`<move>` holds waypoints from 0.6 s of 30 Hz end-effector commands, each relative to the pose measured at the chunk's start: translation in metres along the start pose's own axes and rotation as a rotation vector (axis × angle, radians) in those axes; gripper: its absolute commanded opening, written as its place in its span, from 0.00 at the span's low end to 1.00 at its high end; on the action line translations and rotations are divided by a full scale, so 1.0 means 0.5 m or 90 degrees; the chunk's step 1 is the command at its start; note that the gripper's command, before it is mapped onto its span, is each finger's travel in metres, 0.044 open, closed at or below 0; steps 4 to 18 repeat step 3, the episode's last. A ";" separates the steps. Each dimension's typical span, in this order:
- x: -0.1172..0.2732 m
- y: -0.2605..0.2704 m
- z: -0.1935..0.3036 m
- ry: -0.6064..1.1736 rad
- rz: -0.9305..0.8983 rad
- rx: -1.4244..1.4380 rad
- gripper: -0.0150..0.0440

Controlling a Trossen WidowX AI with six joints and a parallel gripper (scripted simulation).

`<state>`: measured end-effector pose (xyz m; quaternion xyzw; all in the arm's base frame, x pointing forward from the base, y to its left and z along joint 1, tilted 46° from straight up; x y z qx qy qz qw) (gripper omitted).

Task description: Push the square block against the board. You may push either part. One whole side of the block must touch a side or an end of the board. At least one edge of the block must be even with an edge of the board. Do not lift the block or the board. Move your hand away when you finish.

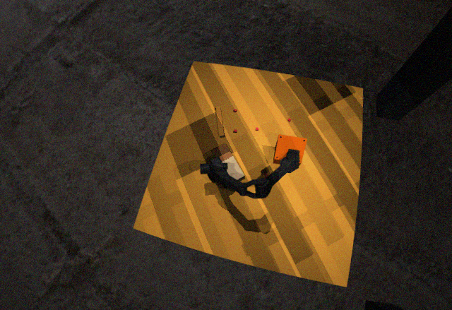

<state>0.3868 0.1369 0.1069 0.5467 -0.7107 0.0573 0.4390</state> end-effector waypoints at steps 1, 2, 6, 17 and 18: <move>-0.004 -0.002 -0.005 0.006 -0.002 -0.001 0.25; -0.004 -0.003 -0.009 0.006 -0.002 -0.001 0.25; -0.004 -0.004 -0.012 0.005 -0.002 -0.001 0.25; -0.004 -0.004 -0.012 0.005 -0.002 -0.001 0.25; -0.004 -0.004 -0.012 0.005 -0.002 -0.001 0.25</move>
Point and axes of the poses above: the point midway between the two fingers, 35 mm back from their tips, its own x axis back along the fingers, its own y axis across the jaws, z = x × y, the point moved 6 cm from there along x, back along the fingers, and after that the axes turned 14 degrees about x, right-handed, at the moved point
